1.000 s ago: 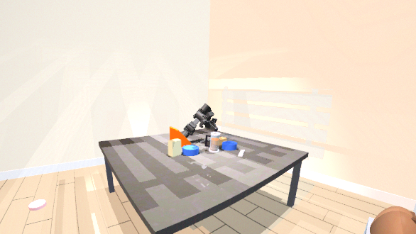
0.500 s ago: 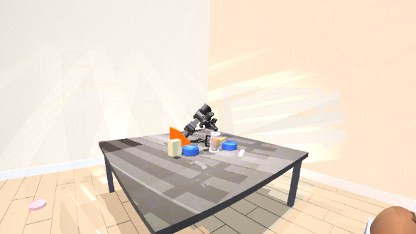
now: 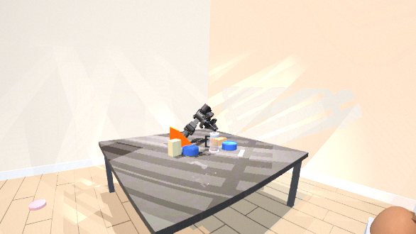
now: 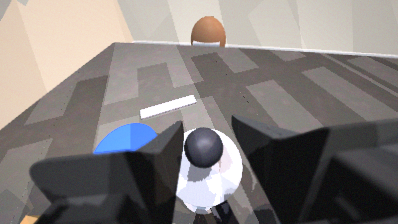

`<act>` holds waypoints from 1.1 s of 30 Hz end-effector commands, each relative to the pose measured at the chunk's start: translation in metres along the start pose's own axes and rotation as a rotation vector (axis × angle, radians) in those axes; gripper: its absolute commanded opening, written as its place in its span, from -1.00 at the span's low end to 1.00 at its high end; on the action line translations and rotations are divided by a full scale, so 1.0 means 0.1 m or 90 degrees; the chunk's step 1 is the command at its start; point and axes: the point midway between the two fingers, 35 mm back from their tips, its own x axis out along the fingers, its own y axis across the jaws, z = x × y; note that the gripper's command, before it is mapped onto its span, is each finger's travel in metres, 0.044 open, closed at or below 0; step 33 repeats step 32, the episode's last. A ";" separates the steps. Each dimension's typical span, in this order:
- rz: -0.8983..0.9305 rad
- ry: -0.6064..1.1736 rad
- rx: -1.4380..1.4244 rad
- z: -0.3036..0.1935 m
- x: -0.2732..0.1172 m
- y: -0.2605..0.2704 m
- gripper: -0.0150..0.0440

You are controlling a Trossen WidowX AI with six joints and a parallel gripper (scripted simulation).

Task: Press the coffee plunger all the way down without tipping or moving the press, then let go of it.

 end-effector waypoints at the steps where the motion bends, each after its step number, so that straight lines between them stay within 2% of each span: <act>1: -0.007 -0.003 0.000 0.01 0.00 -0.02 0.55; 6: -0.007 -0.003 0.000 0.01 0.00 -0.02 0.99; 15: -0.017 -0.002 -0.042 0.17 -0.04 -0.01 1.00; 23: -0.004 0.007 0.011 0.59 -0.52 0.07 1.00; 33: -0.003 0.006 0.012 0.60 -0.53 0.08 1.00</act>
